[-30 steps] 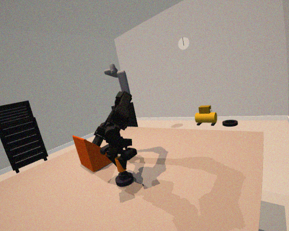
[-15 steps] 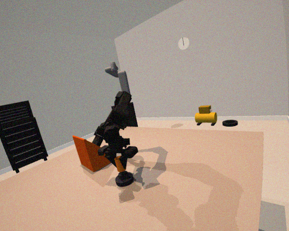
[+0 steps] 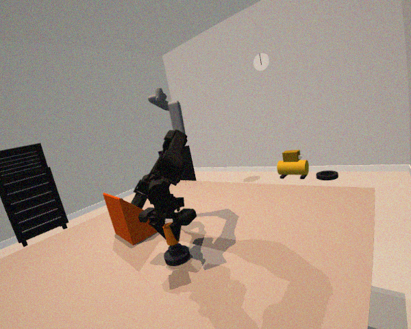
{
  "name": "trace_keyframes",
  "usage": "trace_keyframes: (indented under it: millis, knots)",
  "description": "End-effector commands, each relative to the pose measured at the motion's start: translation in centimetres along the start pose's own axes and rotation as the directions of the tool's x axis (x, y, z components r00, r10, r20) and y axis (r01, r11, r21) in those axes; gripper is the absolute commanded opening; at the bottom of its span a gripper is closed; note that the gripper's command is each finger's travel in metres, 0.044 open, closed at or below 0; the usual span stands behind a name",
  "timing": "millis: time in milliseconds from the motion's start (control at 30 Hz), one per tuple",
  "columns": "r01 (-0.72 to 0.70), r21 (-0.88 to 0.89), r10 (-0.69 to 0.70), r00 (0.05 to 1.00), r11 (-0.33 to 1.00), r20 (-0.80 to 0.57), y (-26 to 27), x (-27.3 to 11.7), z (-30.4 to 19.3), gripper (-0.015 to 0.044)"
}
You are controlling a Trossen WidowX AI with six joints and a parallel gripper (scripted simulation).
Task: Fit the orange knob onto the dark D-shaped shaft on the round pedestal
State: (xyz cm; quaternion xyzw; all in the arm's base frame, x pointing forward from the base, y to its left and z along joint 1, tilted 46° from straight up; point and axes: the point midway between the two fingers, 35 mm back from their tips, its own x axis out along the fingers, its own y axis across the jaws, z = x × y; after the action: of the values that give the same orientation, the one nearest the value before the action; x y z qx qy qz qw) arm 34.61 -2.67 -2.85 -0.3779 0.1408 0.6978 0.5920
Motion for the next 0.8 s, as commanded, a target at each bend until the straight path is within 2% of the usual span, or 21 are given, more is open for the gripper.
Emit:
trace_keyframes:
  millis: [0, 633, 767]
  knots:
    - [0.004, -0.009, -0.005, 1.0, 1.0, -0.003, -0.24, -0.22, 0.11, 0.0]
    - [0.004, -0.009, -0.004, 1.0, 1.0, -0.003, -0.03, -0.36, 0.0, 0.0]
    - [0.004, -0.098, -0.004, 1.0, 0.995, -0.003, -0.01, -0.39, -0.04, 0.0]
